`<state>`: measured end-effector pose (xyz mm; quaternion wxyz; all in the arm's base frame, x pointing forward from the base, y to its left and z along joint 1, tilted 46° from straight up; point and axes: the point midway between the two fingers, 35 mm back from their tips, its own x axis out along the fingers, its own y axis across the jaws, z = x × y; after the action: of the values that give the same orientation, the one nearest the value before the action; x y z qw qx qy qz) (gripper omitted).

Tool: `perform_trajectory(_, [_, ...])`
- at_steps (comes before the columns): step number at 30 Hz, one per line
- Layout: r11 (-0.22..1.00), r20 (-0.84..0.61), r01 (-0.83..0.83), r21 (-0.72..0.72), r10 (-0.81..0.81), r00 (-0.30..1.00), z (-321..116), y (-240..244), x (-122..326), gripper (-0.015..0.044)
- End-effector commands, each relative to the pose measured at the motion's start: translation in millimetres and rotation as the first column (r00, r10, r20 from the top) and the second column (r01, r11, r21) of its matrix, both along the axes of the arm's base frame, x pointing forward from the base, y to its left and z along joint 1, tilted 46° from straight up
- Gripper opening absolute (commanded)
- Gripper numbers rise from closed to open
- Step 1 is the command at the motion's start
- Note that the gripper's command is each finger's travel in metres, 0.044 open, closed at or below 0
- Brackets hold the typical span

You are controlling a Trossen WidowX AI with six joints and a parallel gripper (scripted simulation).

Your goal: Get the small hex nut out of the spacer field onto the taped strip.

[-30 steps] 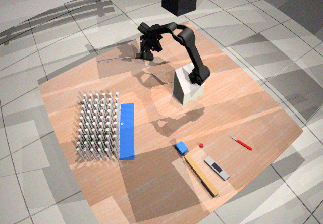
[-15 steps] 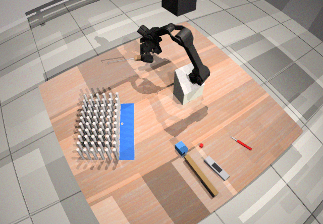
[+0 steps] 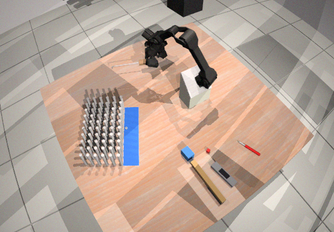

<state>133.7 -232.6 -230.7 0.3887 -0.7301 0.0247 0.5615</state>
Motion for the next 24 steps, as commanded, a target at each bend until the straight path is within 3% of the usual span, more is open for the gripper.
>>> perform_trajectory(1, [1.000,0.007,0.006,-0.001,-0.006,1.000,-3.0,2.6,1.9,0.0000])
perform_trajectory(24, [1.000,0.008,0.006,-0.001,-0.006,1.000,-21.9,23.1,4.2,0.0000])
